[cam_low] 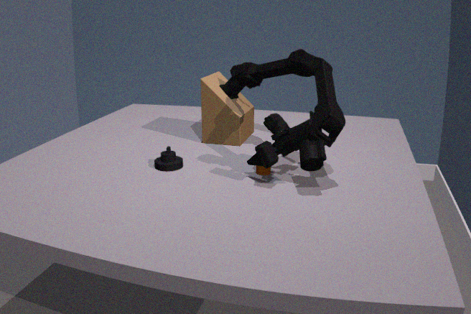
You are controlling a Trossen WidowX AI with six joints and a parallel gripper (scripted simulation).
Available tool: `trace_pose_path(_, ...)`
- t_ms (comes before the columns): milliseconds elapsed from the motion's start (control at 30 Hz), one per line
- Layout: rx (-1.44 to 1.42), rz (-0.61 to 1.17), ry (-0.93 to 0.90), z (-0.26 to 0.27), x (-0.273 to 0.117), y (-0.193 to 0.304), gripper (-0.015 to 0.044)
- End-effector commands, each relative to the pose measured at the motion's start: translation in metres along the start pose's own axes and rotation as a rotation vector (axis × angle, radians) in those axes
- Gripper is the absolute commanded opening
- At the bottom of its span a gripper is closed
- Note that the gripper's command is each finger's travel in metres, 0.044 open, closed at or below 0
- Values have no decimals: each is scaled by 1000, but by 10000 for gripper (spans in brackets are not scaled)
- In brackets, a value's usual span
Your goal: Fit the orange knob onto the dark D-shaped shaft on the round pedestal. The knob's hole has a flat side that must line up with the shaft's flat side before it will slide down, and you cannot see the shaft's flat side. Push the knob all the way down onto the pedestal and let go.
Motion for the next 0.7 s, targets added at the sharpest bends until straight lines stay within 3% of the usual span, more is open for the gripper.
trace_pose_path(0, 0, 0, 0, 0, 0, 0, 440)
trace_pose_path(233, 0, 58, -56, 5, -41, -71, 440)
trace_pose_path(567, 2, 71, -52, 5, -42, -74, 440)
trace_pose_path(667, 24, 239, 31, 12, -34, -88, 440)
Point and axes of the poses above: the point midway between the two fingers, 35 mm back from their tips, its own x axis out along the fingers, its own z axis across the jaws, y = z × x, the point moved 8 cm from there along -x, back along the fingers, and after that the axes turned 10 degrees about x, right-handed, at the moved point
